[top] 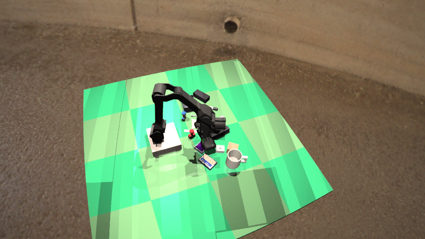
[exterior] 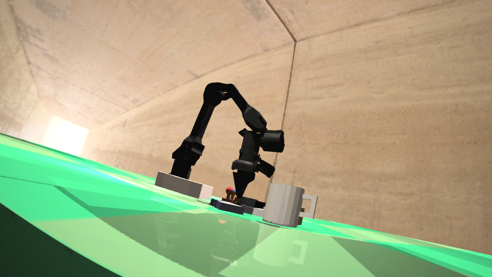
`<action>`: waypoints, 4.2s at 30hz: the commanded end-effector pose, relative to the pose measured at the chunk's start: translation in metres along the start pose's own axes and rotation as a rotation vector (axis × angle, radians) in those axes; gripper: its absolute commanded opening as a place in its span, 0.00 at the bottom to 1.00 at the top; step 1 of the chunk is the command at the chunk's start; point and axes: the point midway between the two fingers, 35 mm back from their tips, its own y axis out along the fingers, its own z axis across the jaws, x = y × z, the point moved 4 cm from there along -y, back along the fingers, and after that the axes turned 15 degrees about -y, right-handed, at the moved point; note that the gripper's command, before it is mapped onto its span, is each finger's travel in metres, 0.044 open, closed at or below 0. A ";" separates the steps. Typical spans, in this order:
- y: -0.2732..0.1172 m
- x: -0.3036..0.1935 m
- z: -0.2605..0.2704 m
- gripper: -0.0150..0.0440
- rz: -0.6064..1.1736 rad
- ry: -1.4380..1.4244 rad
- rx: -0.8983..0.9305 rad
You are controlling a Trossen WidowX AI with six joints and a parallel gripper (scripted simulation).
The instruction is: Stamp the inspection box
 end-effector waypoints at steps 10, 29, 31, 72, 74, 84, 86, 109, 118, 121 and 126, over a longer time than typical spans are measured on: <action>0.004 -0.002 0.001 0.25 0.006 0.000 0.005; 0.001 -0.002 0.001 0.25 0.006 0.000 0.005; 0.000 -0.002 0.001 0.25 0.006 0.000 0.005; -0.045 0.000 0.000 0.25 0.006 0.000 0.005; -0.048 0.000 0.000 0.25 0.006 0.000 0.005; -0.057 0.004 0.006 0.25 0.005 -0.050 0.006; -0.057 0.010 0.013 0.25 0.005 -0.117 0.007; -0.058 0.059 0.108 0.25 -0.005 -0.890 0.019; -0.058 0.067 0.151 0.25 -0.010 -1.192 0.023; -0.058 0.068 0.158 0.25 -0.011 -1.242 0.023; -0.057 0.068 0.158 0.25 -0.011 -1.242 0.023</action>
